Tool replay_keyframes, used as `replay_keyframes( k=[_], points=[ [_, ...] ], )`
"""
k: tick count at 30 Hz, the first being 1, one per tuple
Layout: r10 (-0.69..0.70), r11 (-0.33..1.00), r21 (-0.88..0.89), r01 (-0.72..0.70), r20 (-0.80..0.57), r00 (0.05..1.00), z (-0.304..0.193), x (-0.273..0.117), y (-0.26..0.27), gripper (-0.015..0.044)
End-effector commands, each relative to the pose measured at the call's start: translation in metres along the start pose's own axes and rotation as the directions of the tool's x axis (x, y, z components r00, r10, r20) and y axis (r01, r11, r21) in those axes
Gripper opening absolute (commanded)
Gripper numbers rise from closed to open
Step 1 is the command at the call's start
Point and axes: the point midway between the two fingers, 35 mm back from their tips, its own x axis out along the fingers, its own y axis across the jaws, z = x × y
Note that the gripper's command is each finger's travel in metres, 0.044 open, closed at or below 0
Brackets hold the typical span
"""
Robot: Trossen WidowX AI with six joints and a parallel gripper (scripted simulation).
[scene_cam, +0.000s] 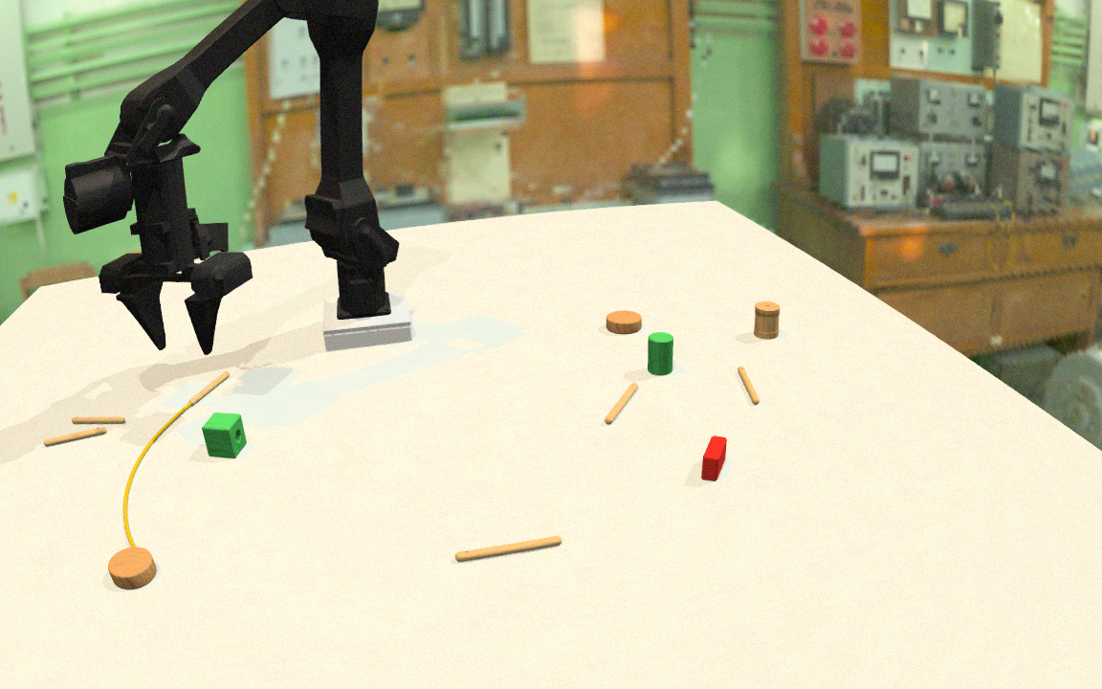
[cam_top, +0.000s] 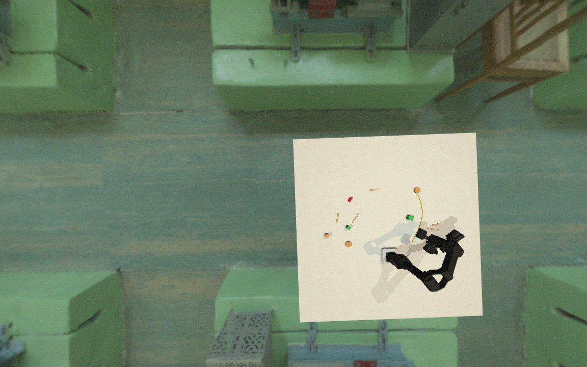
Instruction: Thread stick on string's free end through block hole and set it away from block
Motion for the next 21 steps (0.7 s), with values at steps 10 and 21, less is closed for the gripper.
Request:
replay_keyframes(
  k=[10, 21],
  points=[
    [0.003, 1.000, 0.006, -0.003, -0.001, 1.000, 0.0000, 0.0000, 0.0005, 0.0122],
    [0.003, 1.000, 0.006, -0.003, -0.001, 1.000, -0.0005, 0.0056, 0.0008, 0.0122]
  ],
)
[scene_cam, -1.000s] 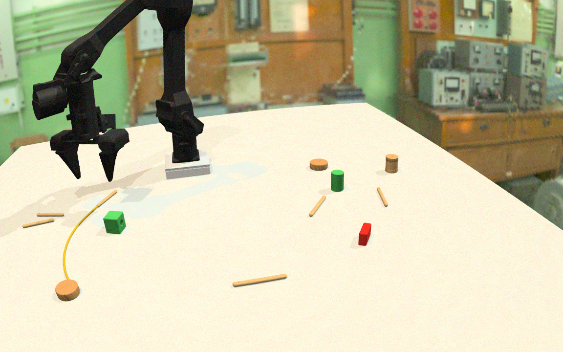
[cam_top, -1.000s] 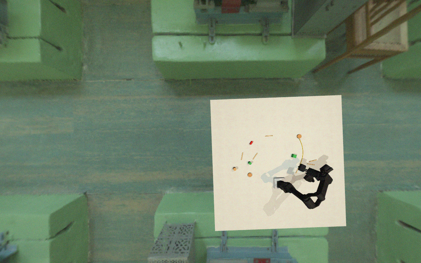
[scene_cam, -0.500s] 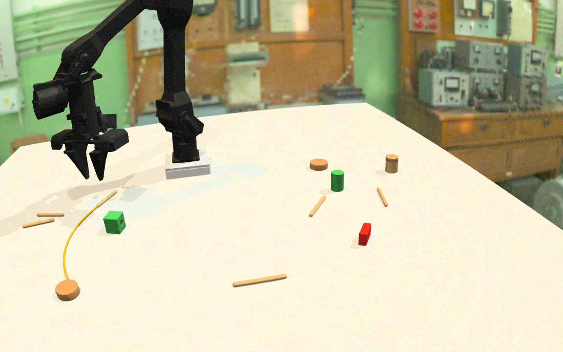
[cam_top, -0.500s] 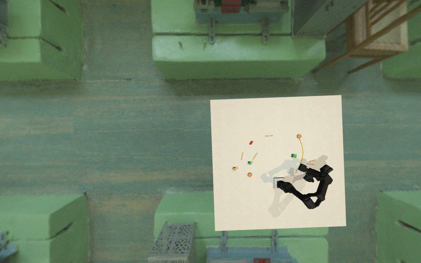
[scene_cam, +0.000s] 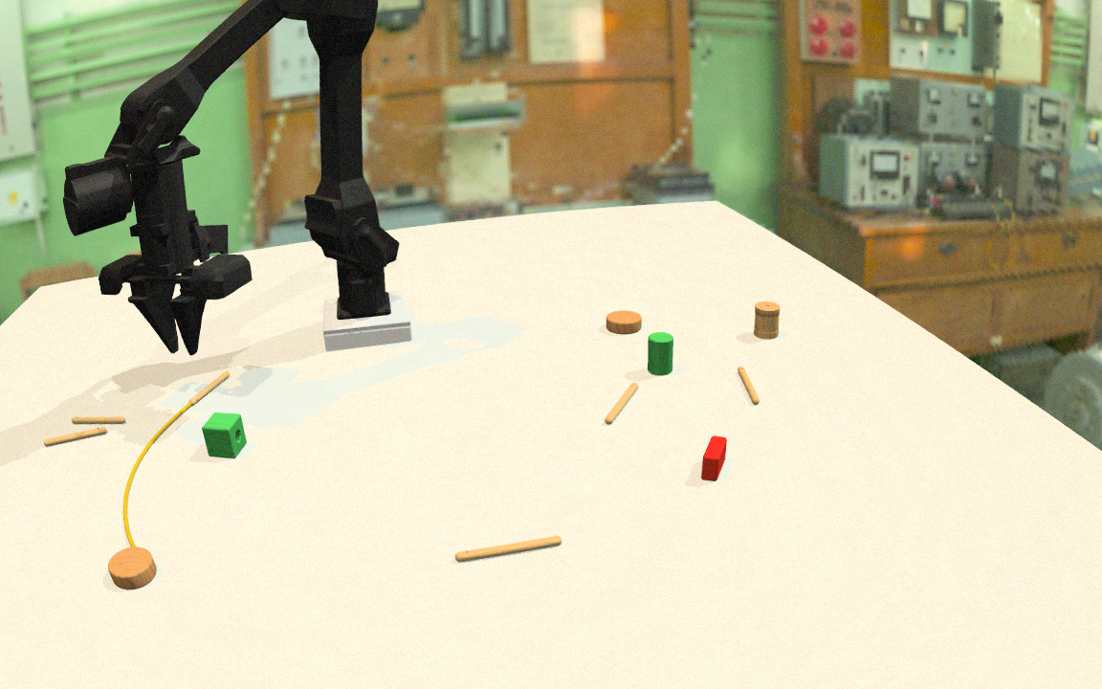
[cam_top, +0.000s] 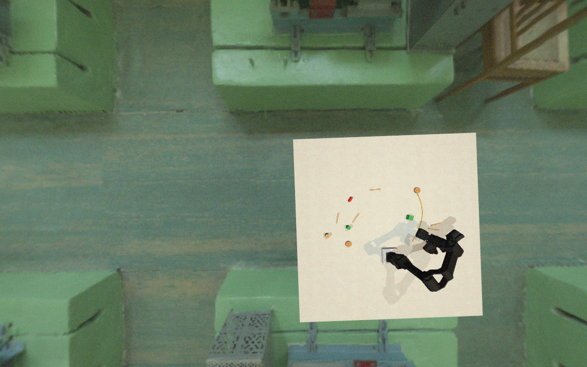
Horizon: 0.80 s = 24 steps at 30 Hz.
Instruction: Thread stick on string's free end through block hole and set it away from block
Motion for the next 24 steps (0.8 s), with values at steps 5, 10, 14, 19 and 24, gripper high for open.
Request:
replay_keyframes(
  k=[5, 10, 14, 19, 24],
  points=[
    [0.001, 1.000, 0.003, -0.001, 0.002, 1.000, 0.000, 0.012, 0.001, 0.0122],
    [0.001, 1.000, 0.003, -0.001, 0.002, 1.000, -0.001, 0.020, 0.001, 0.0122],
    [0.001, 1.000, 0.003, -0.001, 0.002, 1.000, -0.001, 0.027, 0.001, 0.0122],
    [0.001, 1.000, 0.003, -0.001, 0.002, 1.000, -0.001, 0.035, 0.001, 0.0122],
    [0.001, 1.000, 0.003, -0.001, 0.002, 1.000, 0.000, 0.043, 0.001, 0.0122]
  ],
)
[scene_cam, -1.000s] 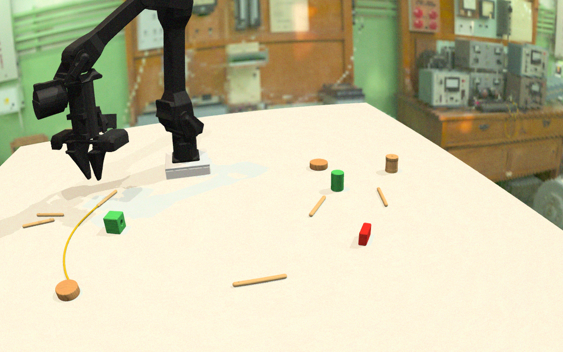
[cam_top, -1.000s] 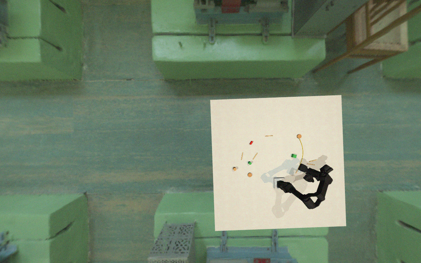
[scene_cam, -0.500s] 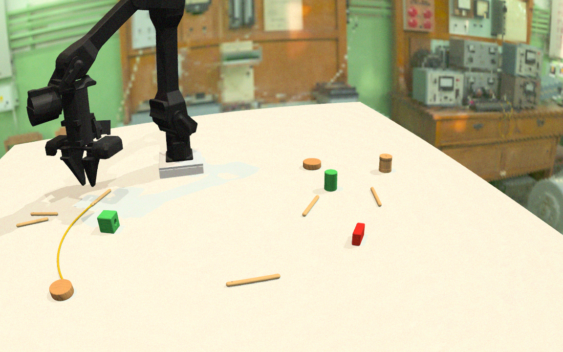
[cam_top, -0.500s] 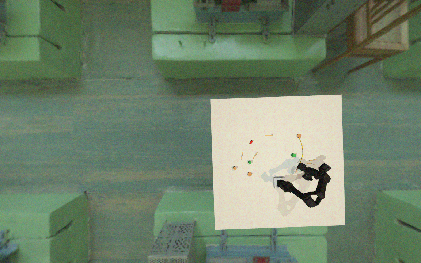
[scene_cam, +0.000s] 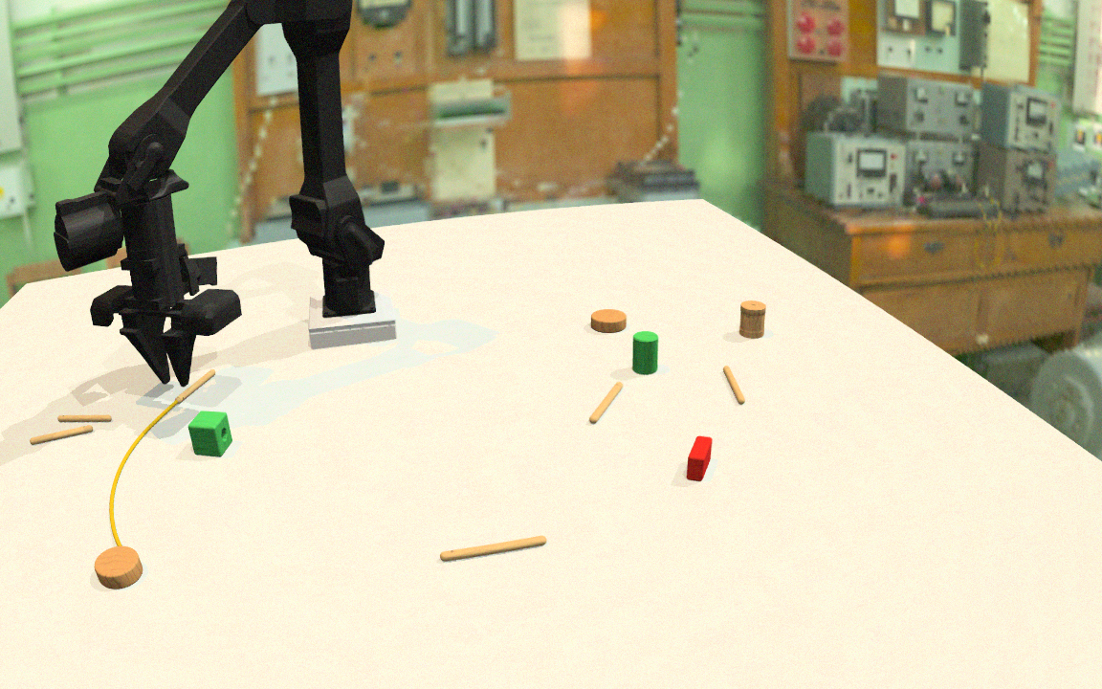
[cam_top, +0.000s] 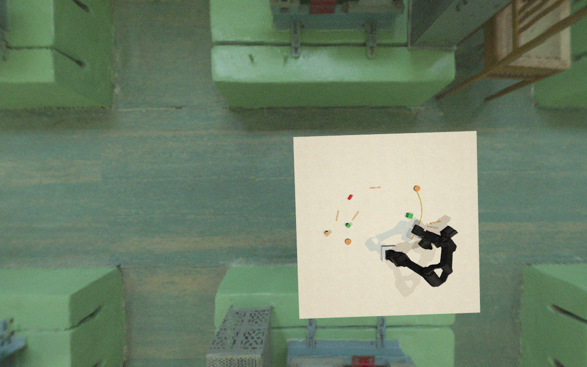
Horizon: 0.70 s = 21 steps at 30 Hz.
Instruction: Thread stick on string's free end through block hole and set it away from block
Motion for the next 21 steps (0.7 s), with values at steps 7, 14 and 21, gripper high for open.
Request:
replay_keyframes(
  k=[7, 14, 21],
  points=[
    [0.001, 1.000, 0.003, -0.001, 0.003, 1.000, 0.002, 0.017, -0.001, 0.0122],
    [0.001, 1.000, 0.003, -0.001, 0.003, 1.000, 0.003, 0.021, -0.001, 0.0122],
    [-0.001, 1.000, 0.000, 0.001, 0.002, 1.000, 0.002, 0.019, -0.001, 0.0000]
  ],
)
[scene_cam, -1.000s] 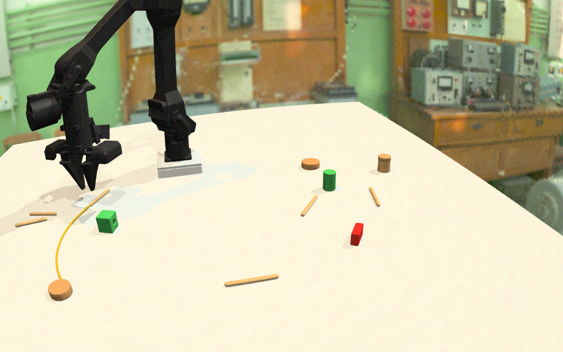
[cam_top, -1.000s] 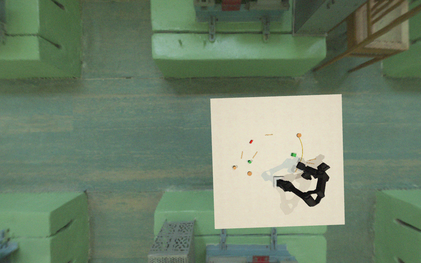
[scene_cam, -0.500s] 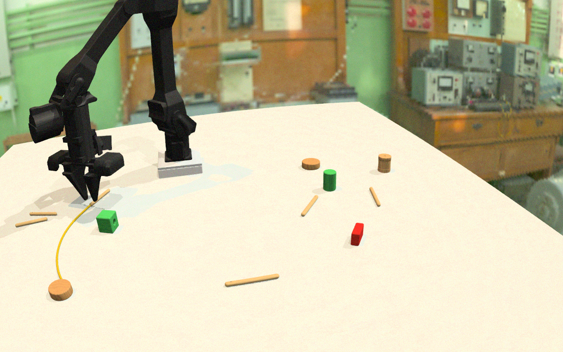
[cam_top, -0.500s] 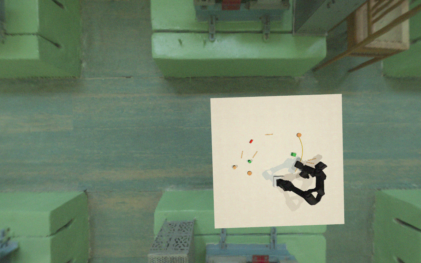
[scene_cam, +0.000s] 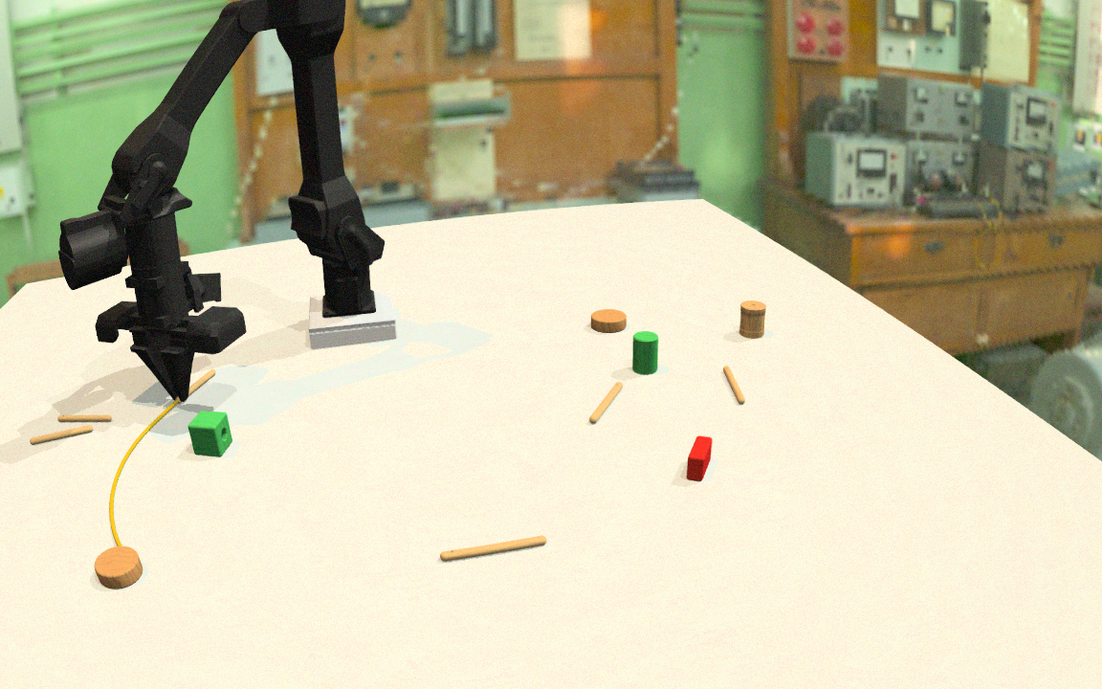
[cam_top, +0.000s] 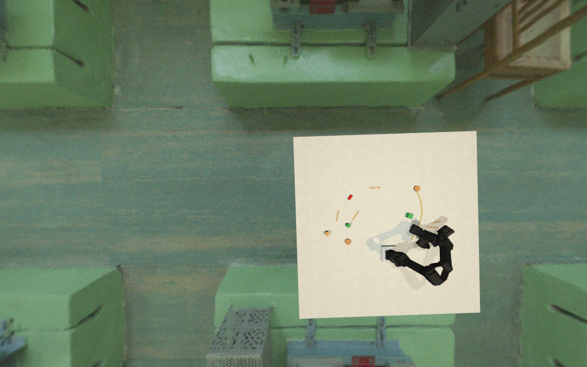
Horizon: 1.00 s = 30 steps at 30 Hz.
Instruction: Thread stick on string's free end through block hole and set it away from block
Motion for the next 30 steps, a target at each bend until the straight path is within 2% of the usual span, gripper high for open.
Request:
replay_keyframes(
  k=[1, 30],
  points=[
    [0.000, 1.000, 0.000, 0.000, 0.000, 1.000, 0.000, 0.000, 0.000, 0.0000],
    [0.000, 1.000, 0.000, 0.000, 0.000, 1.000, -0.002, -0.030, 0.001, 0.0000]
  ],
)
